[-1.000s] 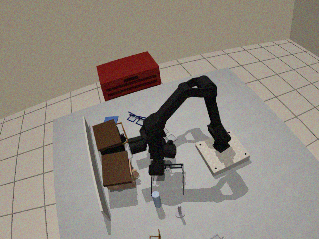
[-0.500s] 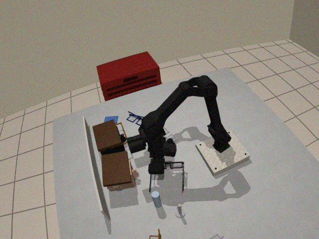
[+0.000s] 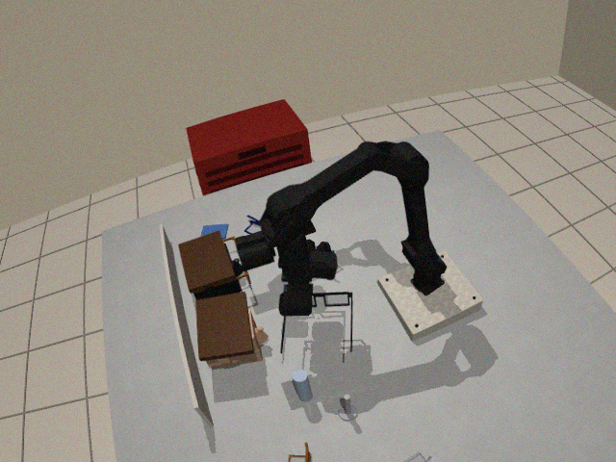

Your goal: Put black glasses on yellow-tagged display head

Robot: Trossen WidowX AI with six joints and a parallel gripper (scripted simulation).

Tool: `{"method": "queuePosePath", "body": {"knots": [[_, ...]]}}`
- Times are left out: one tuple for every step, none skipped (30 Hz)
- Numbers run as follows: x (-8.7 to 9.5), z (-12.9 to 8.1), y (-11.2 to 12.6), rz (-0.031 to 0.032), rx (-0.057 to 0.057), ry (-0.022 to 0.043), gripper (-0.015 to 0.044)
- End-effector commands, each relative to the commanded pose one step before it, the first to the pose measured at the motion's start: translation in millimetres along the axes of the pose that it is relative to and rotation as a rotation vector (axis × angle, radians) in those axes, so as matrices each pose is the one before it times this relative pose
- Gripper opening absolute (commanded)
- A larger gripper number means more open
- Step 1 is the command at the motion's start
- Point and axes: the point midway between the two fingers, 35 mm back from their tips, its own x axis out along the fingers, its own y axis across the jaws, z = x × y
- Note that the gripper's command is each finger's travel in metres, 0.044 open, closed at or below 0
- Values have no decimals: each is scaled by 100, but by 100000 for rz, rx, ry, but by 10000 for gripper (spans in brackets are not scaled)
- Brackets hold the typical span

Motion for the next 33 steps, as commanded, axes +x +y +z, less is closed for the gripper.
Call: {"method": "queuePosePath", "body": {"knots": [[-1212,52,-17,-658,472,805,0],[0,0,0,0,0,0,0],[-10,-2,64,-152,227,-59,0],[-19,-4,129,-306,456,-116,0],[-30,-6,191,-455,676,-168,0],[-41,-8,251,-605,896,-214,0],[-54,-9,311,-758,1116,-254,0],[-67,-10,358,-886,1296,-277,0],[-75,-11,374,-940,1364,-271,0],[-80,-11,372,-952,1371,-250,0],[-85,-11,369,-958,1370,-228,0],[-90,-11,365,-964,1368,-206,0],[-94,-11,361,-970,1366,-184,0],[-99,-11,357,-975,1364,-162,0],[-104,-11,353,-981,1362,-140,0],[-108,-12,349,-986,1359,-118,0],[-112,-12,345,-991,1356,-95,0],[-117,-12,341,-996,1353,-73,0],[-121,-12,336,-1001,1350,-51,0],[-125,-12,332,-1006,1347,-29,0],[-129,-13,328,-1011,1343,-7,0],[-133,-13,324,-1015,1339,15,0],[-137,-13,320,-1019,1335,37,0],[-141,-13,315,-1023,1331,59,0],[-145,-14,311,-1027,1327,82,0],[-149,-14,307,-1031,1322,104,0],[-153,-14,302,-1034,1317,126,0],[-156,-15,298,-1038,1312,148,0],[-160,-15,294,-1041,1307,170,0],[-163,-15,289,-1044,1301,192,0],[-167,-16,285,-1047,1296,214,0],[-170,-16,280,-1050,1290,235,0],[-173,-17,276,-1052,1284,257,0]]}}
